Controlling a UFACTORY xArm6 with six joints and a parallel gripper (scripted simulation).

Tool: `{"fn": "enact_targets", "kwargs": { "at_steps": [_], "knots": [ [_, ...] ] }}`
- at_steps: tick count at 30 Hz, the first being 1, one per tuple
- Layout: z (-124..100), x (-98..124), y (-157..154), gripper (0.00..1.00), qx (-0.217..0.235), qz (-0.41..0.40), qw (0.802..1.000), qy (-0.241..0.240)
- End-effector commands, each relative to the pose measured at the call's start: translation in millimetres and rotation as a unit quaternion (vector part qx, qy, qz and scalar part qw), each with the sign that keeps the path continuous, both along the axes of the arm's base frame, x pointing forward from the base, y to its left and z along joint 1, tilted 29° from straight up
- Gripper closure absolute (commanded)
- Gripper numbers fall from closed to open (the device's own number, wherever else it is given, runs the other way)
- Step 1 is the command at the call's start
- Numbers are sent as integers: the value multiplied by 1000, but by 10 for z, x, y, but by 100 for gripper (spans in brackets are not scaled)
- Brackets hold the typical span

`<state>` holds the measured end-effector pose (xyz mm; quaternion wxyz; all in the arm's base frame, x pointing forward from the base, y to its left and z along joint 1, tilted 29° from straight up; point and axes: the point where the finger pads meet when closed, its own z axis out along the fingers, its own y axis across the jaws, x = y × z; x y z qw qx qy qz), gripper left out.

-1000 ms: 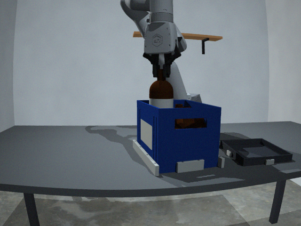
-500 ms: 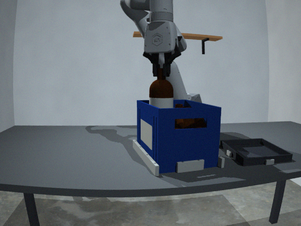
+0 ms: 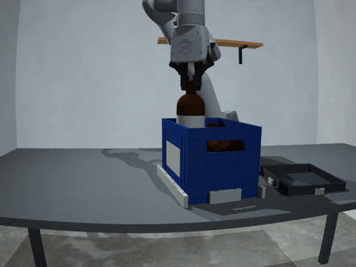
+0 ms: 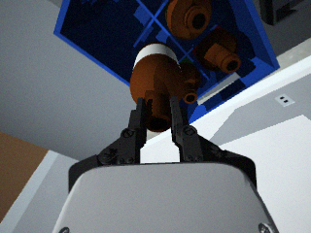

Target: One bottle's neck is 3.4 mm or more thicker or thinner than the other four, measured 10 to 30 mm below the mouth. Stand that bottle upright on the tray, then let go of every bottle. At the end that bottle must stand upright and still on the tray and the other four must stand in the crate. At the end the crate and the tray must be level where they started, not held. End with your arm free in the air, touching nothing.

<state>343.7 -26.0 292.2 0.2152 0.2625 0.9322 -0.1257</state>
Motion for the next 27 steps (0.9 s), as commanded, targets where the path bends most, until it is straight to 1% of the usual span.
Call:
{"fn": "enact_targets", "kwargs": {
  "at_steps": [1,11,27],
  "knots": [
    [21,5,5,100,0,0,1000,-2],
    [55,-9,18,100,0,0,1000,-2],
    [182,-59,69,100,0,0,1000,-2]
  ]
}}
